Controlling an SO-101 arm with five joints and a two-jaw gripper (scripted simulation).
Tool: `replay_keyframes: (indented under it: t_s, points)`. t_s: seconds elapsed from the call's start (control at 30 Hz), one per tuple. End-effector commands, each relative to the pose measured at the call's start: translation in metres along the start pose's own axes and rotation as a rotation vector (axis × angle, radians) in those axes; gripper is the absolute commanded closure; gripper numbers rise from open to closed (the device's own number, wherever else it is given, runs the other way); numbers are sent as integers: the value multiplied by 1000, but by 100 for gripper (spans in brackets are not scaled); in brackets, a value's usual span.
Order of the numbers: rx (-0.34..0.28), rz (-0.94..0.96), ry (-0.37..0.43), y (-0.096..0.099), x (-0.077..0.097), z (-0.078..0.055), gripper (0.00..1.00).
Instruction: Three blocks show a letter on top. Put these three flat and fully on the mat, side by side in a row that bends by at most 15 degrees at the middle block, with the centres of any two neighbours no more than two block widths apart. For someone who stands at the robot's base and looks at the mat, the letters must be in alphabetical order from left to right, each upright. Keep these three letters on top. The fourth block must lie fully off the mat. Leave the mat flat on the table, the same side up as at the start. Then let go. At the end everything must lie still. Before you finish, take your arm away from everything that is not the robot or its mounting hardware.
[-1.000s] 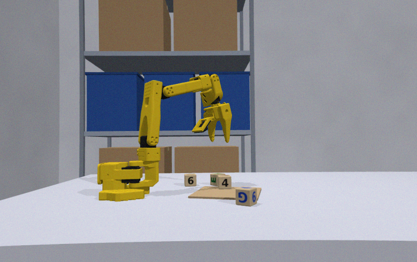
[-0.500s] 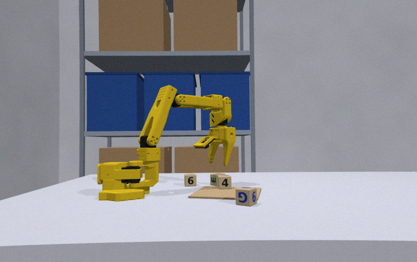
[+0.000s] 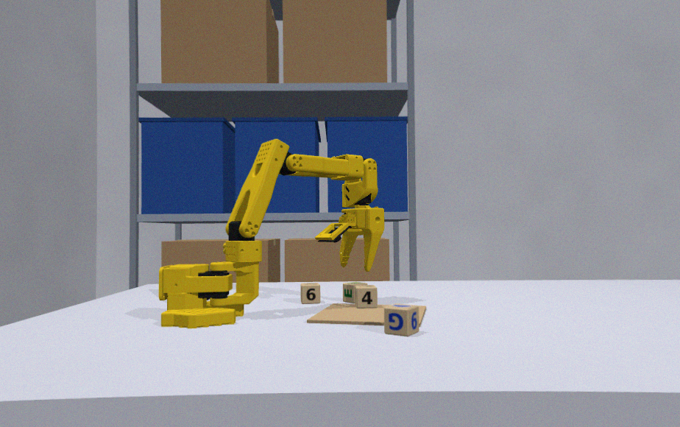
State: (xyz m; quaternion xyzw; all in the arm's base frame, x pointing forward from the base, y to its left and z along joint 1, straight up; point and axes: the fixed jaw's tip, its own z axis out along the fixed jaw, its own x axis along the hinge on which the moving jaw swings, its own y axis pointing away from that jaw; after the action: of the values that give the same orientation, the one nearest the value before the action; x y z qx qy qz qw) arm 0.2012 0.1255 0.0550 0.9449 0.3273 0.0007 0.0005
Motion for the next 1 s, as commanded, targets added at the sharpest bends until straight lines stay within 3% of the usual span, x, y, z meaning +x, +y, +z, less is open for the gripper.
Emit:
replay_keyframes:
  t_s: [0.0,0.97]
  points:
    - [-9,-15,138,-1,13,-26,65]
    - [-10,-30,132,-1,13,-24,65]
